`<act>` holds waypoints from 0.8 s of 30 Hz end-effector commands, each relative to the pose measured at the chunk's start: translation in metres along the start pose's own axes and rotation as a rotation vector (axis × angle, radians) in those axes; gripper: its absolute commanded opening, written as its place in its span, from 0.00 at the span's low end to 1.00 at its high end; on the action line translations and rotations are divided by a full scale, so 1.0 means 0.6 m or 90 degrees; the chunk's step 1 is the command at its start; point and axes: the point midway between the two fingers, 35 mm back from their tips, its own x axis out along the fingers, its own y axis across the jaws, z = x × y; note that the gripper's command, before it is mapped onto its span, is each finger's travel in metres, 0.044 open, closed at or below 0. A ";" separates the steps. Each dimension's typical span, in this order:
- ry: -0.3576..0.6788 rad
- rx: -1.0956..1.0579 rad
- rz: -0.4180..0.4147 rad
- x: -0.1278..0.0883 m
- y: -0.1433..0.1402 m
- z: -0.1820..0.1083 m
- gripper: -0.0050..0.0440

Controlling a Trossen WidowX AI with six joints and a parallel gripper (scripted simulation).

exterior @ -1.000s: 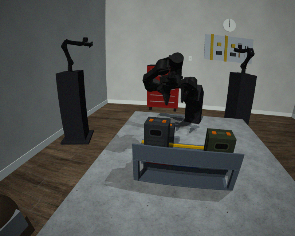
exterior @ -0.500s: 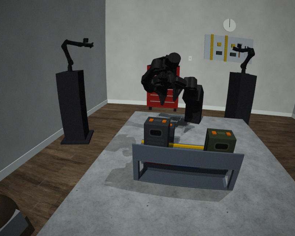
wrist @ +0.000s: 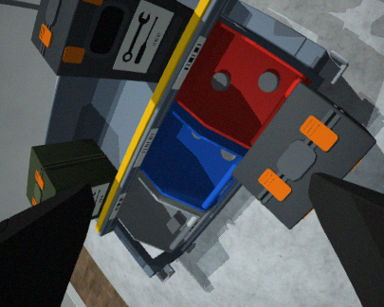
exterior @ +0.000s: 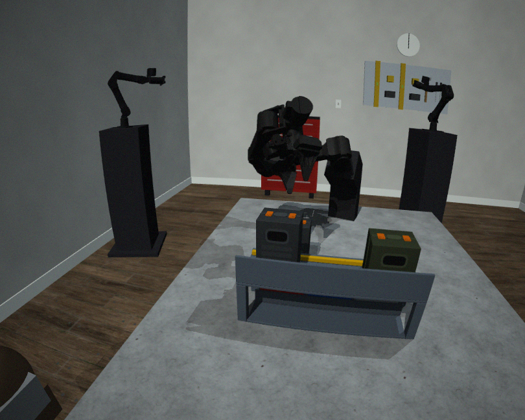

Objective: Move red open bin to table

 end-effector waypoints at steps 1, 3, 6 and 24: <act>-0.049 0.012 -0.170 0.062 -0.033 0.007 1.00; -0.045 0.011 -0.159 0.062 -0.033 0.007 1.00; 0.010 0.066 -0.065 0.046 -0.021 0.002 1.00; 0.039 0.170 -0.073 0.061 -0.031 -0.004 1.00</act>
